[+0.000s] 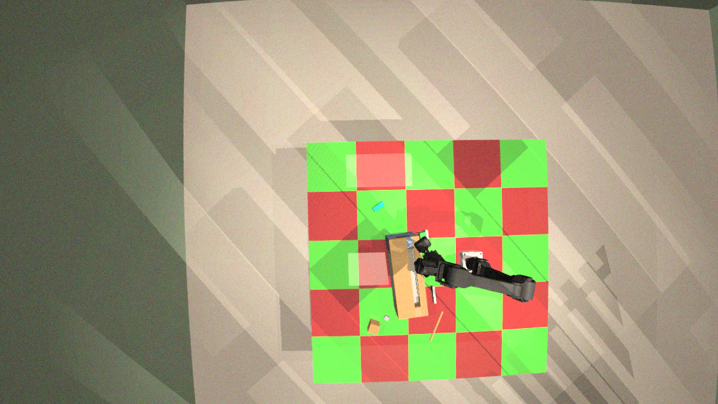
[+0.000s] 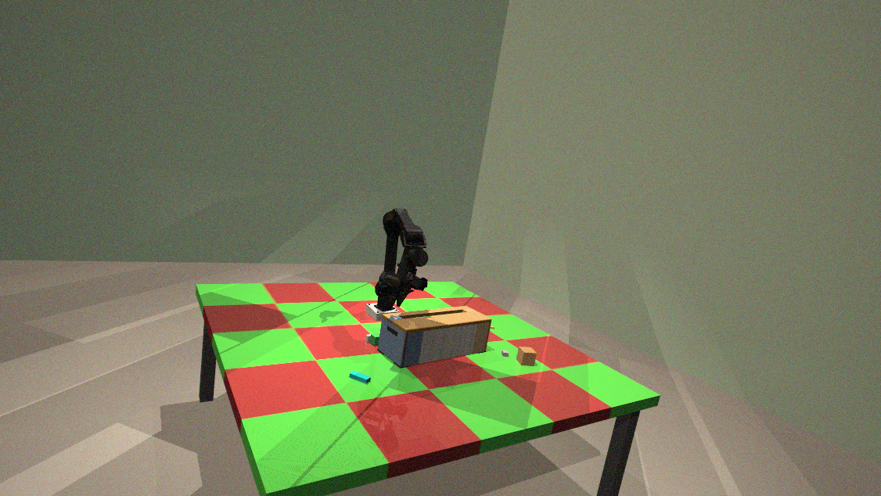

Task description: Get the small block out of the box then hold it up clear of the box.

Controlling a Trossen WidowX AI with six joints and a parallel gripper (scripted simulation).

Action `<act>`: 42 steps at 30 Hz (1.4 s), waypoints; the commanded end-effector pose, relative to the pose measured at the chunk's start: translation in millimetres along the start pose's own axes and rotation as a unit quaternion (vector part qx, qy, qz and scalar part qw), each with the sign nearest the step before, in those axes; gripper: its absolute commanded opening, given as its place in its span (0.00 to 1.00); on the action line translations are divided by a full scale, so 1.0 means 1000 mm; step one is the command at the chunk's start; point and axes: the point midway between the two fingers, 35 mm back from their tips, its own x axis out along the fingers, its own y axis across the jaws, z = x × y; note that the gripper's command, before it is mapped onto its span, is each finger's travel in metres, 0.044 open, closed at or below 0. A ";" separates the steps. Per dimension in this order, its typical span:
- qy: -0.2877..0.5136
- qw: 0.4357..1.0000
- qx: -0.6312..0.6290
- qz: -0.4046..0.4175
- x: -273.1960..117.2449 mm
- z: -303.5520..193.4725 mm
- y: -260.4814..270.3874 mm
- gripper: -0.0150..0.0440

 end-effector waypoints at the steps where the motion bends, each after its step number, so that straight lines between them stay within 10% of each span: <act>1: -0.035 0.936 0.350 0.027 -0.001 -0.013 -0.004 0.74; 19: -0.027 0.403 0.905 0.130 0.000 -0.034 -0.010 0.74; 38: 0.067 -0.261 0.944 0.191 -0.005 -0.051 -0.016 0.74; 42: 0.072 -0.284 0.937 0.192 -0.005 -0.051 -0.017 0.74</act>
